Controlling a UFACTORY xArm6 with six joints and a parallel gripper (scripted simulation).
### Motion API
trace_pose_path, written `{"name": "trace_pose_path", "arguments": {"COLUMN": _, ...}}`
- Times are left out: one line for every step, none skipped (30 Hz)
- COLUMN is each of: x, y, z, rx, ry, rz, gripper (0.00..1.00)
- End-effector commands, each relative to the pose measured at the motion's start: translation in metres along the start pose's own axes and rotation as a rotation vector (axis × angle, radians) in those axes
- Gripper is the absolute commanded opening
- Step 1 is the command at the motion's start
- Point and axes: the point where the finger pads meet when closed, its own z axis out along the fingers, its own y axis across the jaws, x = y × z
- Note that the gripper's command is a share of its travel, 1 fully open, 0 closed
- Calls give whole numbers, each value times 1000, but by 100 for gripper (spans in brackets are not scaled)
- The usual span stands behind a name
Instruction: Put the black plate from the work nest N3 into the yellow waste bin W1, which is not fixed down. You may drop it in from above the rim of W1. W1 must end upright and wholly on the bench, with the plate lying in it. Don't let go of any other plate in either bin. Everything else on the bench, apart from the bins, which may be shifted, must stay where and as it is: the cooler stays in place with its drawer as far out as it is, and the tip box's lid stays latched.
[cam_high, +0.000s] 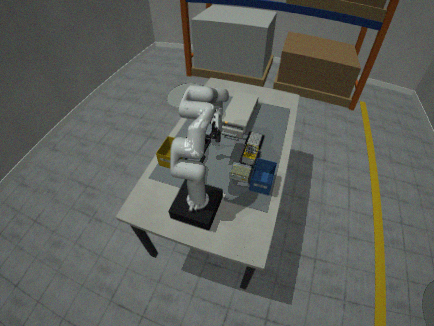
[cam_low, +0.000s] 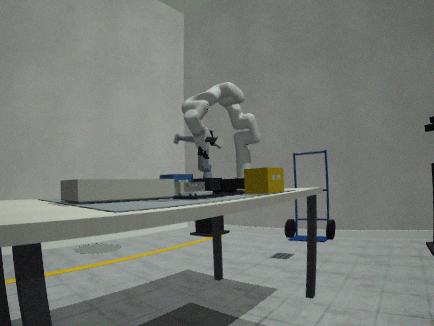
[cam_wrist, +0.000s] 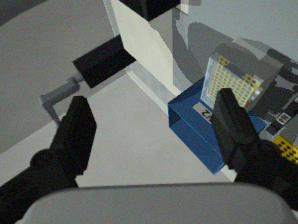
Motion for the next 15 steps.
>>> {"name": "trace_pose_path", "arguments": {"x": -1, "y": 5, "z": -3, "rx": -80, "ry": 27, "rz": 118, "gripper": 100}}
{"name": "trace_pose_path", "arguments": {"x": -1, "y": 9, "z": -5, "rx": -95, "ry": 36, "rz": 146, "gripper": 100}}
{"name": "trace_pose_path", "arguments": {"x": -1, "y": 9, "z": -5, "rx": -95, "ry": 36, "rz": 146, "gripper": 100}}
{"name": "trace_pose_path", "arguments": {"x": -1, "y": 9, "z": -5, "rx": -95, "ry": 36, "rz": 146, "gripper": 100}}
{"name": "trace_pose_path", "arguments": {"x": -1, "y": 9, "z": -5, "rx": -111, "ry": 45, "rz": 174, "gripper": 100}}
{"name": "trace_pose_path", "arguments": {"x": -1, "y": 13, "z": -7, "rx": -127, "ry": 55, "rz": 202, "gripper": 100}}
{"name": "trace_pose_path", "arguments": {"x": -1, "y": 13, "z": -7, "rx": -142, "ry": 65, "rz": 229, "gripper": 100}}
{"name": "trace_pose_path", "arguments": {"x": -1, "y": 13, "z": -7, "rx": -157, "ry": 75, "rz": 257, "gripper": 100}}
{"name": "trace_pose_path", "arguments": {"x": -1, "y": 13, "z": -7, "rx": -172, "ry": 85, "rz": 285, "gripper": 100}}
{"name": "trace_pose_path", "arguments": {"x": -2, "y": 16, "z": -10, "rx": -187, "ry": 96, "rz": 313, "gripper": 100}}
{"name": "trace_pose_path", "arguments": {"x": -2, "y": 16, "z": -10, "rx": -201, "ry": 107, "rz": 341, "gripper": 100}}
{"name": "trace_pose_path", "arguments": {"x": -2, "y": 16, "z": -10, "rx": -216, "ry": 119, "rz": 369, "gripper": 100}}
{"name": "trace_pose_path", "arguments": {"x": -2, "y": 16, "z": -10, "rx": -230, "ry": 130, "rz": 397, "gripper": 100}}
{"name": "trace_pose_path", "arguments": {"x": -3, "y": 20, "z": -14, "rx": -244, "ry": 143, "rz": 424, "gripper": 100}}
{"name": "trace_pose_path", "arguments": {"x": -3, "y": 20, "z": -14, "rx": -257, "ry": 156, "rz": 452, "gripper": 100}}
